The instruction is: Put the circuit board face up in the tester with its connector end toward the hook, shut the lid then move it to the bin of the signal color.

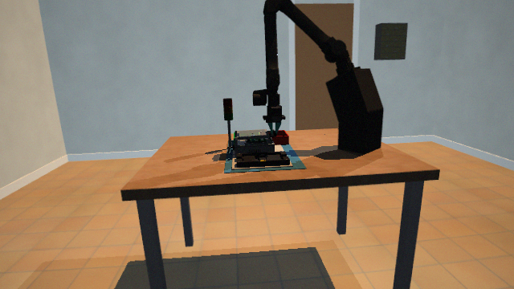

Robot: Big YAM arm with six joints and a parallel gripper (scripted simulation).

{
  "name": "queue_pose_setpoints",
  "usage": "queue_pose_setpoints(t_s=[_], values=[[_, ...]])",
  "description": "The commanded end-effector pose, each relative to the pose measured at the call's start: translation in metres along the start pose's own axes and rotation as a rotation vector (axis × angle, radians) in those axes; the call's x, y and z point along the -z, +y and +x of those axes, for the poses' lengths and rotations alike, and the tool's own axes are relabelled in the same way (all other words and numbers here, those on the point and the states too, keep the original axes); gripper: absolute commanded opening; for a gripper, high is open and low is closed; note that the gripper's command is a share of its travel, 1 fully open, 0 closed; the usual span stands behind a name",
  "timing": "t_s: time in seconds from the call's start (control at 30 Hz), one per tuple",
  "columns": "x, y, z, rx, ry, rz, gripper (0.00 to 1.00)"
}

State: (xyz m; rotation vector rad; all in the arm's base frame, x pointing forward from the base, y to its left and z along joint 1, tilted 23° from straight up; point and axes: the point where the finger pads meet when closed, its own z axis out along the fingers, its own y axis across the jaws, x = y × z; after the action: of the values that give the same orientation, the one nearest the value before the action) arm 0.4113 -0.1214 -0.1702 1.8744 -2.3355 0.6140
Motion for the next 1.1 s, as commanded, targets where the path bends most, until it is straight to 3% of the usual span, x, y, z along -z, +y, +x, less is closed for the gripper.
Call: queue_pose_setpoints(t_s=[0.0,1.07], values=[[-0.0155,-0.0033,0.0041,-0.004,-0.003,-0.004,0.0],[-0.0185,-0.003,0.0041,-0.004,-0.003,-0.004,0.0]])
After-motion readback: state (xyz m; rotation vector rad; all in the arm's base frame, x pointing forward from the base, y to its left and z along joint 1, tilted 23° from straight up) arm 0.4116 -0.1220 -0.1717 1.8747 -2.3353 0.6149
